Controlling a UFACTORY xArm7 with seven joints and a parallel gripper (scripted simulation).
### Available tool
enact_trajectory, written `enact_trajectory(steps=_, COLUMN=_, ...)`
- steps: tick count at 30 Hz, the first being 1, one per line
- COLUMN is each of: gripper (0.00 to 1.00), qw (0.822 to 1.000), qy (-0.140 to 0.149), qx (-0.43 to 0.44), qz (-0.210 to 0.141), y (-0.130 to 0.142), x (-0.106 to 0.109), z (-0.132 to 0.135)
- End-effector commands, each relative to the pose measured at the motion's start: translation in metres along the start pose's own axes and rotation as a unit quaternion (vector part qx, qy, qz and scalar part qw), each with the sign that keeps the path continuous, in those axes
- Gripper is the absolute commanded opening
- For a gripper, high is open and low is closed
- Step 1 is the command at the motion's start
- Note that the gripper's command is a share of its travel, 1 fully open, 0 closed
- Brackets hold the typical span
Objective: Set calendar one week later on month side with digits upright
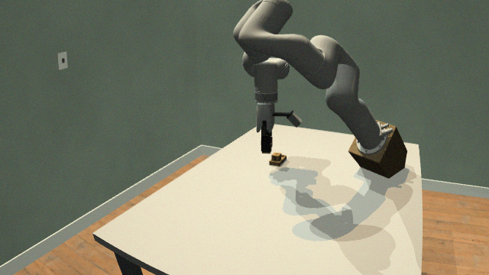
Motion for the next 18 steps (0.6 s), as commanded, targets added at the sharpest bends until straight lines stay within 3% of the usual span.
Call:
enact_trajectory(steps=1, gripper=0.27, qw=1.0, qy=0.0, qx=0.0, qz=0.002, y=0.001, x=0.0204, z=0.0006)
enact_trajectory(steps=18, gripper=0.27, qw=1.0, qy=0.0, qx=0.016, qz=0.002, y=0.001, x=0.021, z=0.0006)
Point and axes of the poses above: the point where the finger pads meet when closed, its own x axis back along the fingers, its own z axis across the jaws, y = z × x, the point moved 10 cm from there along x, back along the fingers
